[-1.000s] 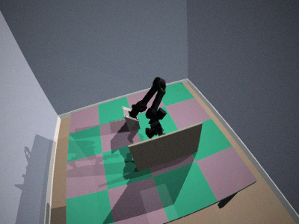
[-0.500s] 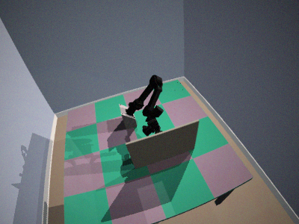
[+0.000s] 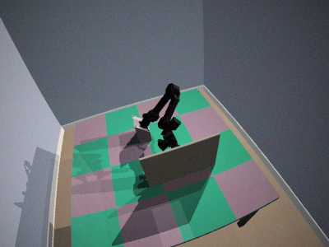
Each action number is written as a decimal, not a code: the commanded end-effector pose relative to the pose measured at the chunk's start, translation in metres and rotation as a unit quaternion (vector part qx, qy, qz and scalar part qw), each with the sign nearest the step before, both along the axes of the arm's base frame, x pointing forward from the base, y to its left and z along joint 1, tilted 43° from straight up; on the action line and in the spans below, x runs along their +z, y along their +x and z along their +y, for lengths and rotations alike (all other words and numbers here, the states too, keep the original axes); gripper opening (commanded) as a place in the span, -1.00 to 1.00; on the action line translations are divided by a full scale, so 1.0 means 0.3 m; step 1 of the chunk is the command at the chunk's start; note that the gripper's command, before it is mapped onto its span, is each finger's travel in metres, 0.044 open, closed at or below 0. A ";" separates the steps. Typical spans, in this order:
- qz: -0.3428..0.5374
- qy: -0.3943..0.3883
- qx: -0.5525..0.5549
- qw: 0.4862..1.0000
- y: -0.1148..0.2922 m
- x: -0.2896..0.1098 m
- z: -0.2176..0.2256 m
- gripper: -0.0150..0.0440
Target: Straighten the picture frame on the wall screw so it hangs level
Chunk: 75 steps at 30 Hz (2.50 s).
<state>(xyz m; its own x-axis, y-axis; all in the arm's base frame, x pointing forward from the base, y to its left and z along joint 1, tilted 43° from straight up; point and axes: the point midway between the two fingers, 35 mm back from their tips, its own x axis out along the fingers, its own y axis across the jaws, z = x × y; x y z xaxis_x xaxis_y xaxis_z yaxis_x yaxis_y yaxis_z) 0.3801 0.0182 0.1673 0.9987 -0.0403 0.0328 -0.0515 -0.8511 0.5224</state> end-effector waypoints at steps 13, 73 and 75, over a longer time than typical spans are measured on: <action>-0.001 0.002 0.001 1.000 0.000 0.006 -0.009 -0.49; -0.001 0.001 0.001 1.000 -0.001 0.018 -0.028 -0.49; -0.001 0.001 0.001 1.000 -0.001 0.019 -0.028 -0.49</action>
